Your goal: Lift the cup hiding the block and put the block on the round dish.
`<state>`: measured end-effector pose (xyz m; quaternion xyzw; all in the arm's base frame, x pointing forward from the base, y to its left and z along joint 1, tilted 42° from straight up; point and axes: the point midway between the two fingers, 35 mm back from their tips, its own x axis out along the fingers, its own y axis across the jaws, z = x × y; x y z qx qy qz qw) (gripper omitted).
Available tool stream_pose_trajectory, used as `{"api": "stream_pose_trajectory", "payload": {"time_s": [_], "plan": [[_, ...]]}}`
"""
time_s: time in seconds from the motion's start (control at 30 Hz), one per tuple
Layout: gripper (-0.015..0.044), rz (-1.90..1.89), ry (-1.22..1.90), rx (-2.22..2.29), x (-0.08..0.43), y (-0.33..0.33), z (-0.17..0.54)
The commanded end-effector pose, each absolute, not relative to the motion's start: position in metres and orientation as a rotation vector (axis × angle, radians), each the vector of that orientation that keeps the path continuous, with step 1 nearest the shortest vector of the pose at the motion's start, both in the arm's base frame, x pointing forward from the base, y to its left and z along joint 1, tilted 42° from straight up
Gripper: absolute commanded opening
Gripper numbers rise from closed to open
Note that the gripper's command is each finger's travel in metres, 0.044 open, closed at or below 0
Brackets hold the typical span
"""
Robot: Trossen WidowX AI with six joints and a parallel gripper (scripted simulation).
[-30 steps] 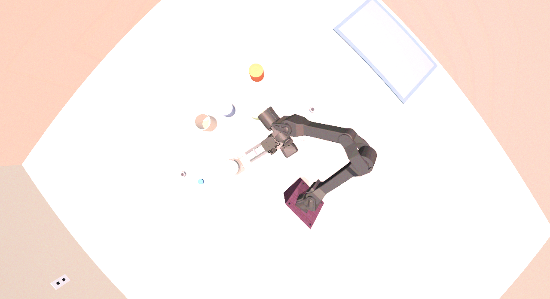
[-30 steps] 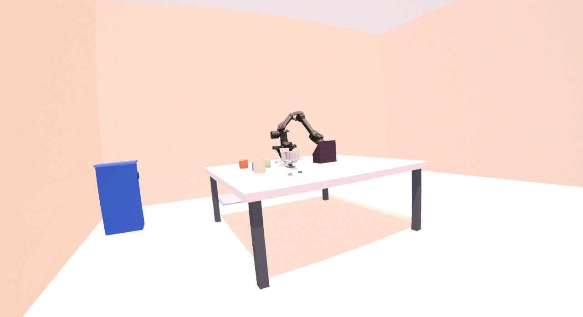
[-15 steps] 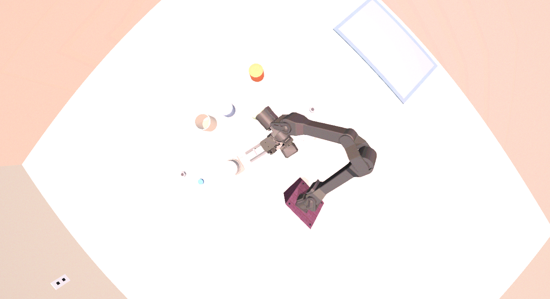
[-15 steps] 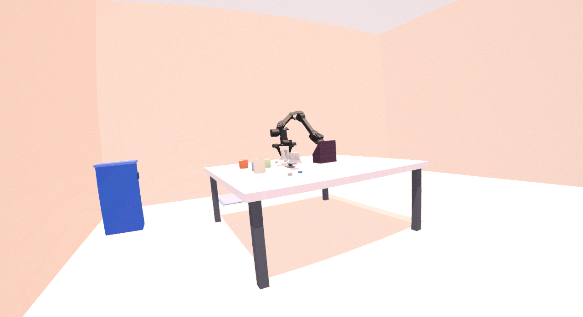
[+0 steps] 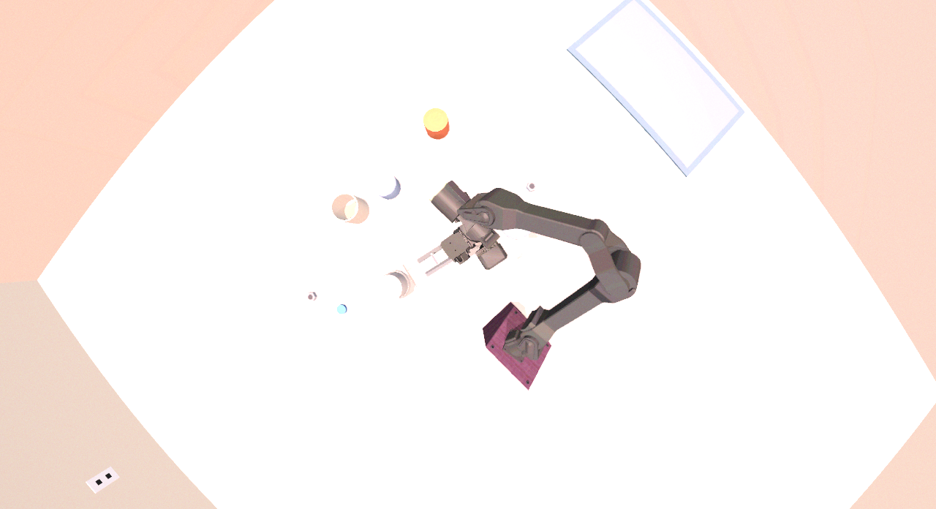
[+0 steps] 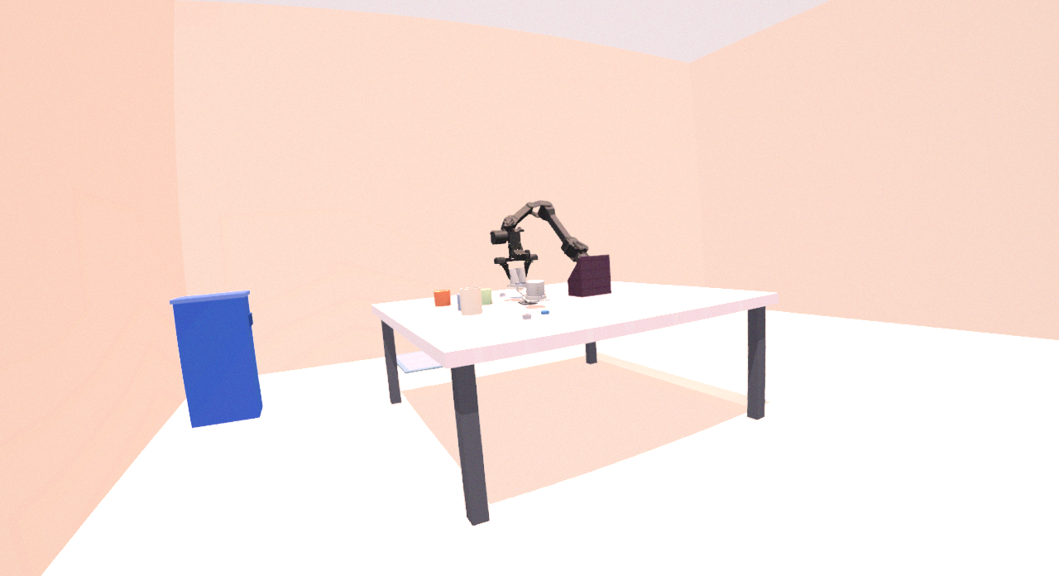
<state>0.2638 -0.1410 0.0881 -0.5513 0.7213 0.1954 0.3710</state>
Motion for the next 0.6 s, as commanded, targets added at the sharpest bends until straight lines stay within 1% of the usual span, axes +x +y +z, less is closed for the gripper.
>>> {"api": "stream_pose_trajectory", "payload": {"time_s": [0.0, 0.57], "plan": [[0.0000, 0.483, 1.834, -1.416, 0.268, -0.137, 0.096], [0.0000, 0.484, 1.834, -1.416, 0.270, -0.123, 0.111]]}}
